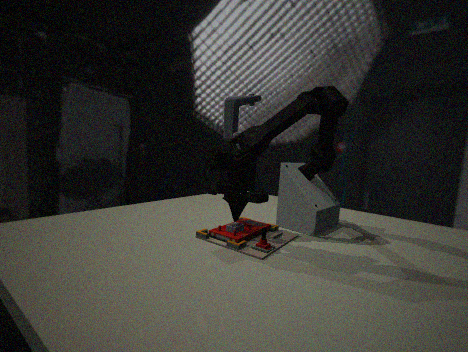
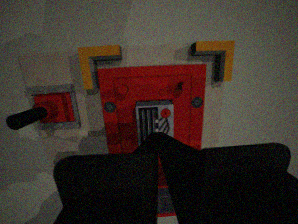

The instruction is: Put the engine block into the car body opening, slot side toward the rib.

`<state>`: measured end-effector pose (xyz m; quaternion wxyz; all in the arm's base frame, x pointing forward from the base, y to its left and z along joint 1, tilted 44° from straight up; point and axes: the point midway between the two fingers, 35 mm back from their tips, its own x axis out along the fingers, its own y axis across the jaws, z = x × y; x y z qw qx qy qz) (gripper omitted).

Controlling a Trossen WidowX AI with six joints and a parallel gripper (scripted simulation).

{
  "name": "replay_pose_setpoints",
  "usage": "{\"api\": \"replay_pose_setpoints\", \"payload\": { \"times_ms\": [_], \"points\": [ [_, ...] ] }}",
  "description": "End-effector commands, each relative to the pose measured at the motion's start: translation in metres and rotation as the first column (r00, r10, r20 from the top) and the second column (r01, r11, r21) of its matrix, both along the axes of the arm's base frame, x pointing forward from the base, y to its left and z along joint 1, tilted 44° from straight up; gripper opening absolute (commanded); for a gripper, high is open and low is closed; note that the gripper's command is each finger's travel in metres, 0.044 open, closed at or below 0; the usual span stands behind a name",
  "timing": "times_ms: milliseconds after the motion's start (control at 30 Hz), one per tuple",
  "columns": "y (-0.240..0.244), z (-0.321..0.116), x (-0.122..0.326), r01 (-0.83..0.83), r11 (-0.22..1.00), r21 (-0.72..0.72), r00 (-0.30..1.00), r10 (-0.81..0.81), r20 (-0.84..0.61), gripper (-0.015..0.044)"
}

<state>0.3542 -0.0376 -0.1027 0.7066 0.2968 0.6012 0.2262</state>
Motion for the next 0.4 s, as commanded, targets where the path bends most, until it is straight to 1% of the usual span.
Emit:
{"api": "replay_pose_setpoints", "payload": {
  "times_ms": [0,300,367],
  "points": [
    [-0.0003,0.0001,0.0001,-0.002,1.0,-0.002,1.0,0.002,0.002,0.0],
    [-0.0004,0.0002,0.0001,-0.002,1.0,-0.002,1.0,0.002,0.002,0.0],
    [-0.0004,0.0002,0.0001,-0.002,1.0,-0.002,1.0,0.002,0.002,0.0052]
  ]
}}
